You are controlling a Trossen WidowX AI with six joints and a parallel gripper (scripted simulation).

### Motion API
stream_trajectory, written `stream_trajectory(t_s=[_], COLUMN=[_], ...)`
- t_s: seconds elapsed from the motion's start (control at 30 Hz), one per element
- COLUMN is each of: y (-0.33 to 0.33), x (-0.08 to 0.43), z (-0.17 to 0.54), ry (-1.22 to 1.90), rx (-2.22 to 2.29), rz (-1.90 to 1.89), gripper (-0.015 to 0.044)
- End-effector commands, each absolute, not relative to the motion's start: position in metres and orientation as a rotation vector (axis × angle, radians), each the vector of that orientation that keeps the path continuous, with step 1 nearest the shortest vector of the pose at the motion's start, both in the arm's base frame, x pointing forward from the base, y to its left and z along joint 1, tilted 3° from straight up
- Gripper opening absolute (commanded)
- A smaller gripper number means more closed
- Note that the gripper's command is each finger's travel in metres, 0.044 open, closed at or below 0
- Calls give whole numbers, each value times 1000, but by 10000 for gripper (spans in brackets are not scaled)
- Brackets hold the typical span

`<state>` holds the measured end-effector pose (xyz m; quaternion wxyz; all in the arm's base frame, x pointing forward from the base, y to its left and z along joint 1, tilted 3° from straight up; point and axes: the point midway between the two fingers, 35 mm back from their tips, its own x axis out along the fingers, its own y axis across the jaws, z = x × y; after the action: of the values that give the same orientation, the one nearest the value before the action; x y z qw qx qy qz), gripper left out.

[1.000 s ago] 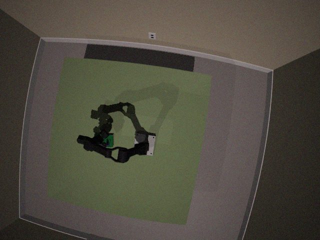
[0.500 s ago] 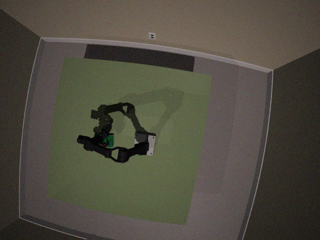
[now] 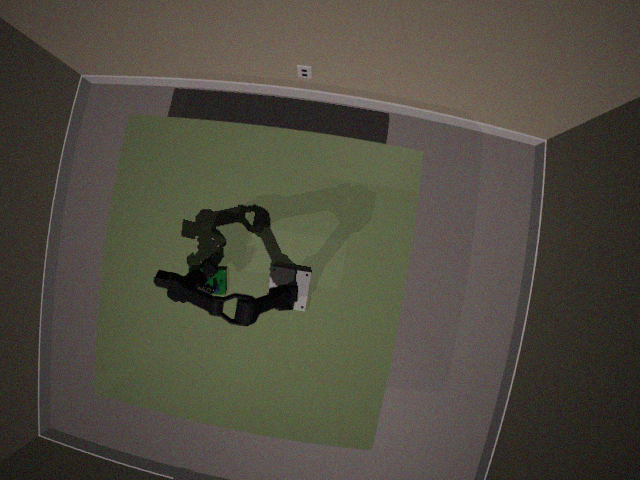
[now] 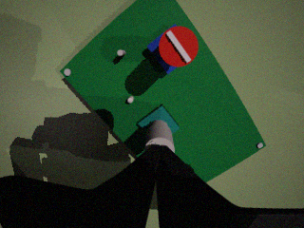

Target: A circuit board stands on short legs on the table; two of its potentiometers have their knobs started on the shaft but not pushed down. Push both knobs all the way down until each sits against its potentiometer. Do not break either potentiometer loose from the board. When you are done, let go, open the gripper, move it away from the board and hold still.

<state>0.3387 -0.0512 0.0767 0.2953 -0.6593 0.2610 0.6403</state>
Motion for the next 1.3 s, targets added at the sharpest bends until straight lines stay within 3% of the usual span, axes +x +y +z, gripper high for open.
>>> stream_trajectory(t_s=[0.0, 1.27], y=[-50, -52], x=[341, 340], z=[63, 95], ry=[695, 695], rx=[-1739, -1739], rz=[1719, 1719], gripper=[0, 0])
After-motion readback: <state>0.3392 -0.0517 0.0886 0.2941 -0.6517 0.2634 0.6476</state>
